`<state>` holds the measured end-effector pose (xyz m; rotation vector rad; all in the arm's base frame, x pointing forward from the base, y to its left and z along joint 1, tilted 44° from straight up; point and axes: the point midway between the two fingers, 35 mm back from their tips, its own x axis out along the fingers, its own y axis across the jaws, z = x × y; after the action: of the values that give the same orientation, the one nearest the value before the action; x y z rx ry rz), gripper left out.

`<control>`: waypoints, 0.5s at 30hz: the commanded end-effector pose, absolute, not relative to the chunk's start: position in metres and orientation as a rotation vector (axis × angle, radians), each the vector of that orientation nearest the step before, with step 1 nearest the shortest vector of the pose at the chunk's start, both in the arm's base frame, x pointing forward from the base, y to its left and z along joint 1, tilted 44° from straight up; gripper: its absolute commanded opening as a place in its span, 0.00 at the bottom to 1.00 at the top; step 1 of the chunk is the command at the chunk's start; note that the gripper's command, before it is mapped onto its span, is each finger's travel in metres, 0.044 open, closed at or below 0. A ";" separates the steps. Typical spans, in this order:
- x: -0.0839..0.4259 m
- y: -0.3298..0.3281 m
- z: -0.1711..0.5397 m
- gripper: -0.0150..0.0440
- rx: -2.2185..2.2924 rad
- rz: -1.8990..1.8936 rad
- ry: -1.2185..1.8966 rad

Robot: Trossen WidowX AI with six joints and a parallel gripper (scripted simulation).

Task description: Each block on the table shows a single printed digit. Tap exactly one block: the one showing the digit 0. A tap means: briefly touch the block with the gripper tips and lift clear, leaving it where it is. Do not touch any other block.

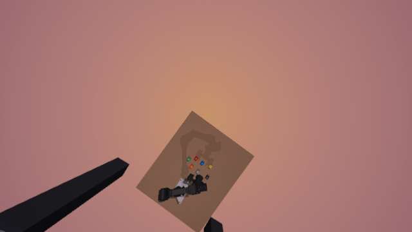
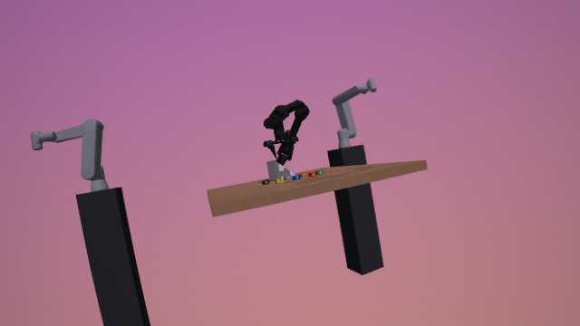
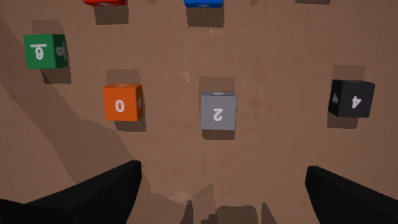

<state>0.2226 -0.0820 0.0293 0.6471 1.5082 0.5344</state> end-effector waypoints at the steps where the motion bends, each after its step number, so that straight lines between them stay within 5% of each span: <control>1: 0.223 -0.080 0.032 0.93 0.648 0.532 1.502; 15: 0.229 -0.064 0.049 0.93 0.647 0.529 1.503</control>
<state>0.2234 -0.0776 0.0341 0.6547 1.5096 0.5262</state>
